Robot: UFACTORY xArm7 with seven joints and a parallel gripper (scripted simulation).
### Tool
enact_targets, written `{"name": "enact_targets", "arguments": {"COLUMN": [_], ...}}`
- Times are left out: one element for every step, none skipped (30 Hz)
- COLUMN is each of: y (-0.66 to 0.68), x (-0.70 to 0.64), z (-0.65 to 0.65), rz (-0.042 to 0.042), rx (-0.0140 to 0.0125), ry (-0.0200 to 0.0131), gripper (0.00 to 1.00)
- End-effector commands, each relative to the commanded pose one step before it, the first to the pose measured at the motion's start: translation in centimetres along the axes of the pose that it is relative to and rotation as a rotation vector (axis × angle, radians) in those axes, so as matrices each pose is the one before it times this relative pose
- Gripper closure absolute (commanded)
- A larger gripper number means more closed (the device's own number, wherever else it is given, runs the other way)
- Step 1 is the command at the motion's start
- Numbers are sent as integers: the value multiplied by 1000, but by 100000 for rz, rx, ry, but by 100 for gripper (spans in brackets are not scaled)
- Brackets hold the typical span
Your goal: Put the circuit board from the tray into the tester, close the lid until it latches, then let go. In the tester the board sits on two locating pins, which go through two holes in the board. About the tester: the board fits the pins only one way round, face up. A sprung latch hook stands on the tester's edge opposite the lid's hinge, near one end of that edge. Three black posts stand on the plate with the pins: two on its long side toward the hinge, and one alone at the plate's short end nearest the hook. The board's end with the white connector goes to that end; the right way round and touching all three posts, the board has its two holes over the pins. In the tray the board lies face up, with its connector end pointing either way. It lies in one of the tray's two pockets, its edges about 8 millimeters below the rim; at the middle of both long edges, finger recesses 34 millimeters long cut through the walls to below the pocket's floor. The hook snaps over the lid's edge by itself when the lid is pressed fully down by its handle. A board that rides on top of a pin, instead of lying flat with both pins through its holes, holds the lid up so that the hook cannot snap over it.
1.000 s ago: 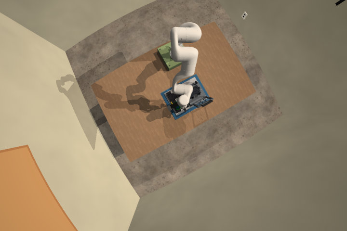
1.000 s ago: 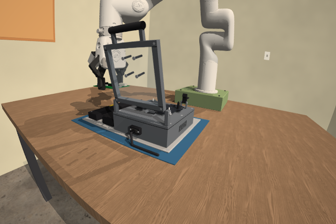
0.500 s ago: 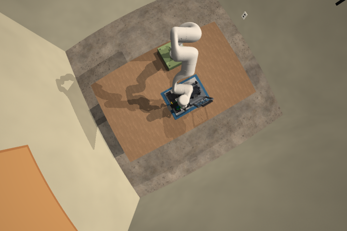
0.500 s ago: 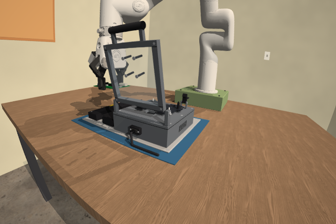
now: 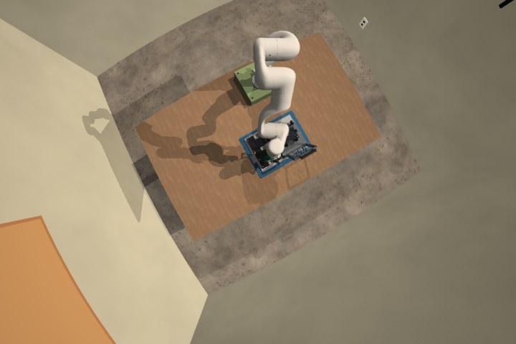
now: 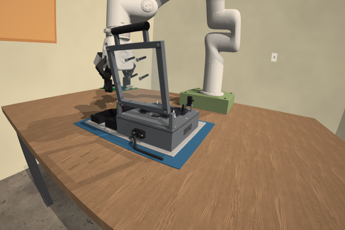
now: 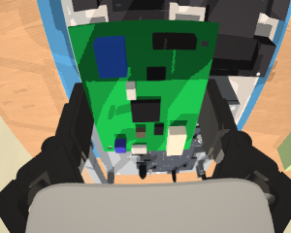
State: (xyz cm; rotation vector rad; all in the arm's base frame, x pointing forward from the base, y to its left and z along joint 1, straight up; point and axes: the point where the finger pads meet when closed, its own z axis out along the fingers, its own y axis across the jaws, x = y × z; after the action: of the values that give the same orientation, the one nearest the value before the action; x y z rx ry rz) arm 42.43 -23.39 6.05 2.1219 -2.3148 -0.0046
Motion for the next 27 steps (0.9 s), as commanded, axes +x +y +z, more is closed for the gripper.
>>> {"name": "enact_targets", "arguments": {"y": [211, 73, 76, 0, 0, 78, 81, 82, 82, 84, 85, 85, 86, 87, 87, 86, 86, 86, 86, 84, 0, 0, 84, 84, 82, 81, 81], "x": [-1369, -298, -310, 0, 0, -319, -328, -333, -337, -343, -347, -348, -350, -352, -353, -352, -352, -351, -349, -346, 0, 0, -344, -341, -337, -332, -328], "z": [-281, -21, -22, 0, 0, -23, -23, -24, -25, -25, -25, -25, -25, -25, -25, -26, -25, -25, -25, -25, 0, 0, -25, -24, -24, -24, -24], "rz": [25, 0, 0, 0, 0, 0, 0, 0, 0, 0, -1, 1, 0, 0, -1, 1, 0, 0, 0, 1, 0, 0, 0, 0, 0, 0, 0], "rx": [448, 0, 0, 0, 0, 0, 0, 0, 0, 0, 0, 0, 0, 0, 0, 0, 0, 0, 0, 0, 0, 0, 0, 0, 0, 0, 0], "ry": [209, -1, 0, 0, 0, 0, -1, 0, 1, 0, -1, 1, 0, 0, -1, 1, 0, 0, 0, 1, 0, 0, 0, 0, 0, 0, 0], "gripper": [21, 21, 21, 21, 21, 21, 21, 21, 21, 21, 21, 21, 21, 21, 21, 21, 21, 21, 21, 21, 21, 21, 21, 21, 21, 21, 21]}}
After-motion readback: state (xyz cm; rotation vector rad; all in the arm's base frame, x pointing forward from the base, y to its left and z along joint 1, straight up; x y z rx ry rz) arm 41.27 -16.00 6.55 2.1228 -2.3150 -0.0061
